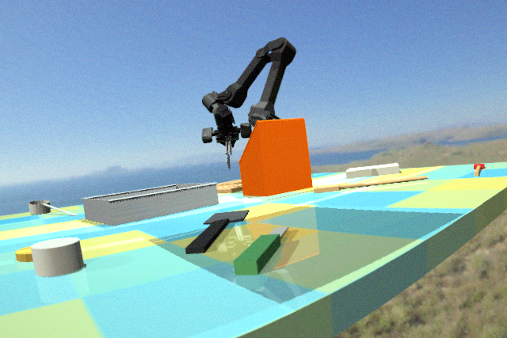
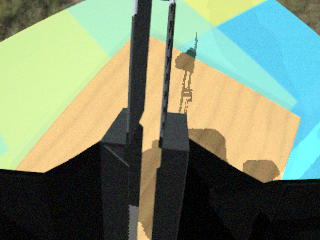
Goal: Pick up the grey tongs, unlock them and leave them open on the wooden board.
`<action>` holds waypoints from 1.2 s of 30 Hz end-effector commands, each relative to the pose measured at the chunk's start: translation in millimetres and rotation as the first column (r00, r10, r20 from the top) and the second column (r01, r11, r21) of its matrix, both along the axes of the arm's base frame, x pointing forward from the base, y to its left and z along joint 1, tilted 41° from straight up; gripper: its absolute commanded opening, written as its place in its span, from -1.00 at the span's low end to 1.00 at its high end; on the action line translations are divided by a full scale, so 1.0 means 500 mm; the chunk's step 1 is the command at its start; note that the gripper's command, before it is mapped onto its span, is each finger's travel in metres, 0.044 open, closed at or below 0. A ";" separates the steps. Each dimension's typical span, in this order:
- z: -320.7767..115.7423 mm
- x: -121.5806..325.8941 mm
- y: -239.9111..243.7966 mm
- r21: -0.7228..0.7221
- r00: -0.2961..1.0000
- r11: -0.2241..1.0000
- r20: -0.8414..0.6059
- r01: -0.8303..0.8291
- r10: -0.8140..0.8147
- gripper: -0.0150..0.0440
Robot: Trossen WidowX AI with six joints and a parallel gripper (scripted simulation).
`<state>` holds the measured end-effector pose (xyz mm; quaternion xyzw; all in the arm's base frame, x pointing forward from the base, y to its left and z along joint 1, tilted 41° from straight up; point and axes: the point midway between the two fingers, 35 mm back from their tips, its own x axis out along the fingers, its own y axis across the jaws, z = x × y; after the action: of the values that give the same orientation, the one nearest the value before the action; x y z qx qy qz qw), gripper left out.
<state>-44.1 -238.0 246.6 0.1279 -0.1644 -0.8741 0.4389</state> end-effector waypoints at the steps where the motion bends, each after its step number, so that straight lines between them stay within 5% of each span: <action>1: 0.001 -0.002 0.001 -0.004 1.000 1.000 0.000 0.007 -0.007 -1.00; 11: 0.005 -0.003 -0.006 0.022 1.000 1.000 -0.003 -0.008 0.008 -1.00; 36: 0.027 -0.031 -0.050 0.388 0.968 0.891 0.181 -0.235 0.176 -1.00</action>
<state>-57.7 -263.7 256.2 0.2686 -0.0066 -0.8367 0.4772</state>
